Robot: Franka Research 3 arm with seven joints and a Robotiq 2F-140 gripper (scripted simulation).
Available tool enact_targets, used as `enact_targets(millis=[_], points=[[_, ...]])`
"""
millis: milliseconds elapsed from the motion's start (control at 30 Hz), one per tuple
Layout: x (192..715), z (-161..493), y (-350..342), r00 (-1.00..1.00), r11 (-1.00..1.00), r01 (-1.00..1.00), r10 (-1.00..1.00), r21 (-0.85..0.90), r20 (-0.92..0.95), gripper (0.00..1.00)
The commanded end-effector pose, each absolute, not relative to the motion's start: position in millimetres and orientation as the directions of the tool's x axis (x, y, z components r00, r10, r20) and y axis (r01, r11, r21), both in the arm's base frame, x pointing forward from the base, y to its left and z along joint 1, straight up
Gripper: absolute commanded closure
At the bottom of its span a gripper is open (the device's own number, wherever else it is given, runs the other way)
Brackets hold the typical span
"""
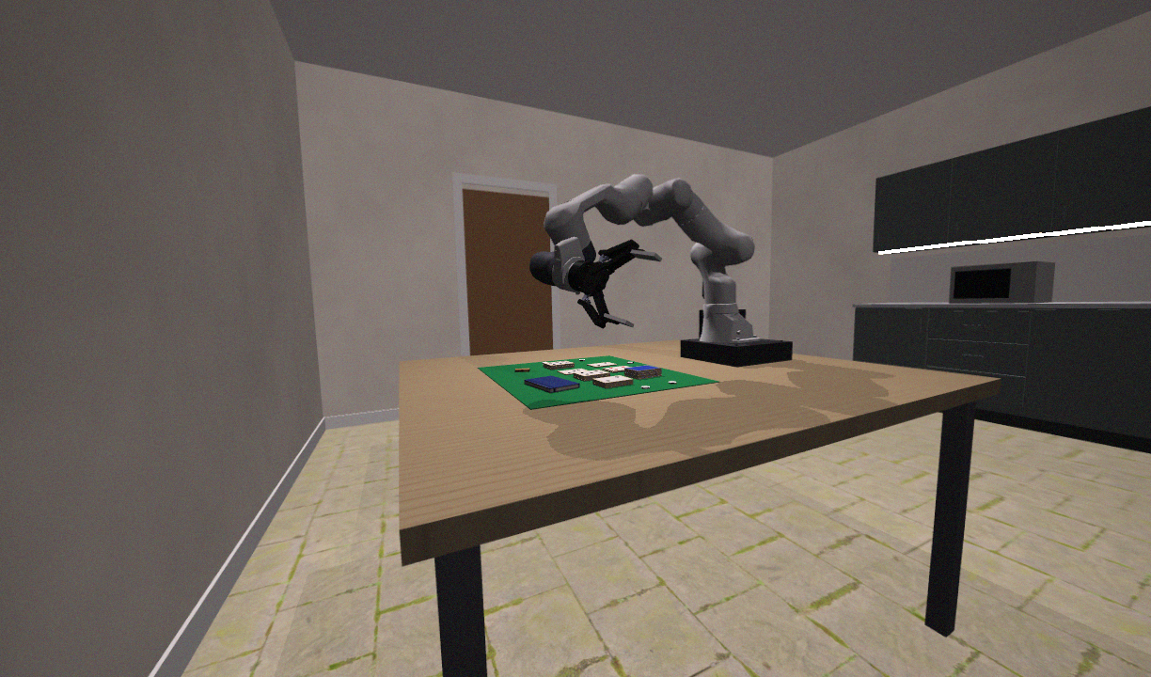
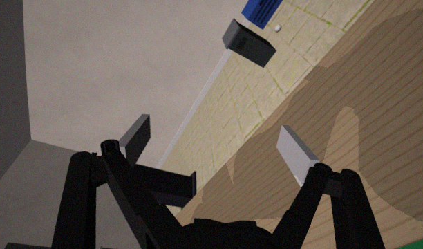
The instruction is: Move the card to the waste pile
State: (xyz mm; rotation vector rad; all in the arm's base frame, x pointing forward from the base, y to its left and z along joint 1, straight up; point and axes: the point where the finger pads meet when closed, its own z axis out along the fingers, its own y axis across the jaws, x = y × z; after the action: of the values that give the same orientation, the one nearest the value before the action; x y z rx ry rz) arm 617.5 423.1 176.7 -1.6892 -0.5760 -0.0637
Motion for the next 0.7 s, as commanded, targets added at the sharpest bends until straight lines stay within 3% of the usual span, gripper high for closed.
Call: enact_targets(millis=[0, 100, 400, 600, 667], points=[[611, 166, 400, 0.879, -0.208, 0.421, 0.333, -0.883, 0.341, 0.0], [605, 163, 391, 0.884, -0.25, 0.418, 0.334, -0.873, 0.327, 0.0], [518, 105, 264, 0.94, -0.724, 0.332, 0.305, -0.605, 0.151, 0.0], [457, 67, 181, 0.955, -0.882, 0.293, 0.292, -0.369, 0.06, 0.0], [457, 67, 181, 0.955, -0.882, 0.293, 0.292, -0.369, 0.06, 0.0]])
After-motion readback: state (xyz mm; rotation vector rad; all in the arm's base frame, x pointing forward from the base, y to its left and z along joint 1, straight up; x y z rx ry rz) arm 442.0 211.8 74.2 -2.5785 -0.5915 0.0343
